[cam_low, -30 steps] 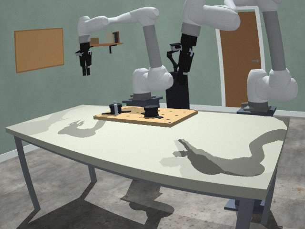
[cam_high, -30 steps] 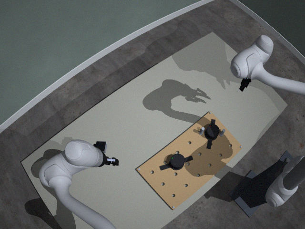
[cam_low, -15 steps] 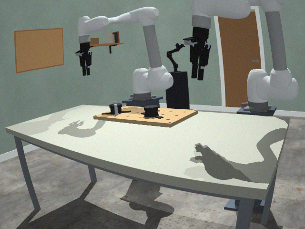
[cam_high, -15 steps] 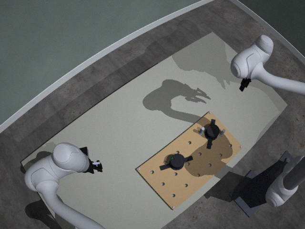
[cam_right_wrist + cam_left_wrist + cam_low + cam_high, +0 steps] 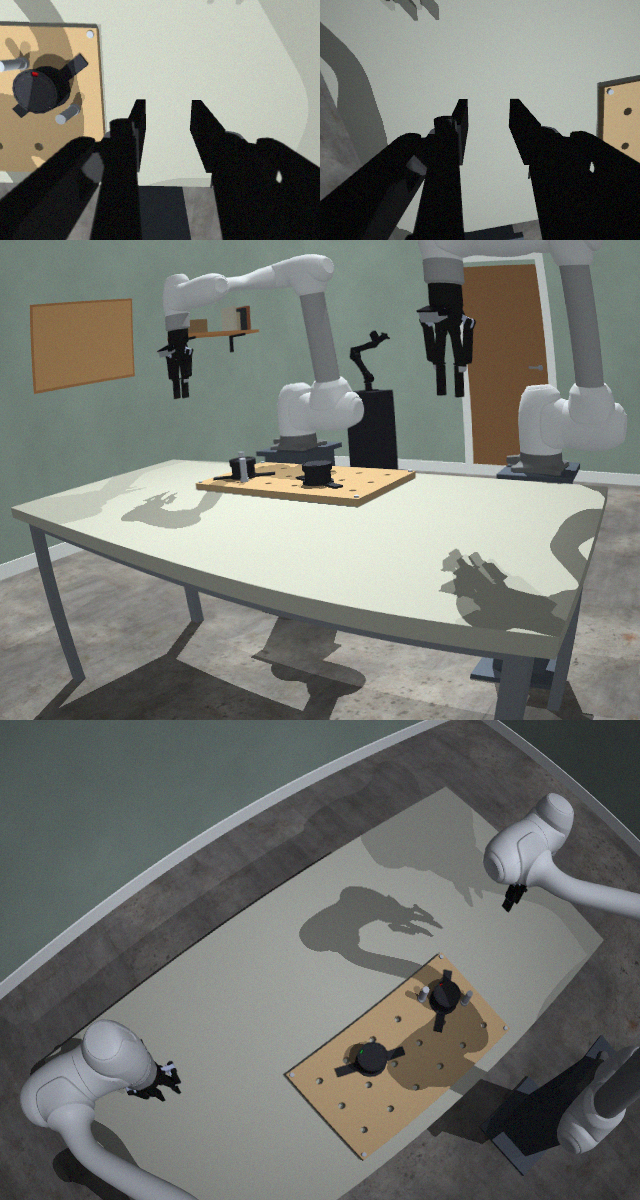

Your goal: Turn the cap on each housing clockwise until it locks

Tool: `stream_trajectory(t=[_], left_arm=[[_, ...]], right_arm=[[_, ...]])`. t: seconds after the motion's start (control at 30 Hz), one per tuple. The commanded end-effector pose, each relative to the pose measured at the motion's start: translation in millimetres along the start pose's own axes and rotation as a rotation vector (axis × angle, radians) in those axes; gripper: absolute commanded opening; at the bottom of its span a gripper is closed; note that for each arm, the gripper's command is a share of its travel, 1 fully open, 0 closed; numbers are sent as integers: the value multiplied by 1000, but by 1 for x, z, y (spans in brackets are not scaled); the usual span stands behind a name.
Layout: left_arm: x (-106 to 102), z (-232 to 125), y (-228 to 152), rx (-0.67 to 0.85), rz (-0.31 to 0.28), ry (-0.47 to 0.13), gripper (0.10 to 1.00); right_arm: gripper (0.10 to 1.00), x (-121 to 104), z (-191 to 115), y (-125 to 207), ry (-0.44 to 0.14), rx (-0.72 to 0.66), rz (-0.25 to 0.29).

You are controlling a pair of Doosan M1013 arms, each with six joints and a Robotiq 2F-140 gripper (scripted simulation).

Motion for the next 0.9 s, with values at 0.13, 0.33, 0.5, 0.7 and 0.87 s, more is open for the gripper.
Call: stream_trajectory(t=[0.13,0.33,0.5,0.7,0.87], left_arm=[[15,-6,-39,131,51,-33,328],[15,-6,-40,132,50,-33,328],[14,-6,-37,125,48,-31,328],[14,-6,-37,125,48,-31,328],[14,-6,-37,125,48,-31,328]], right_arm=[[328,1,0,0,1,0,1],[328,1,0,0,1,0,1],[328,1,0,0,1,0,1],[695,1,0,0,1,0,1],[695,1,0,0,1,0,1]])
Point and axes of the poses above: on each arm, the point where the finger pads meet when closed, its own x axis back along the fingers, its own y axis across the jaws, z = x × y, the point moved 8 cm from there along x, back along the fingers, and after that the axes turned 10 degrees about -x, right-handed, at the moved point
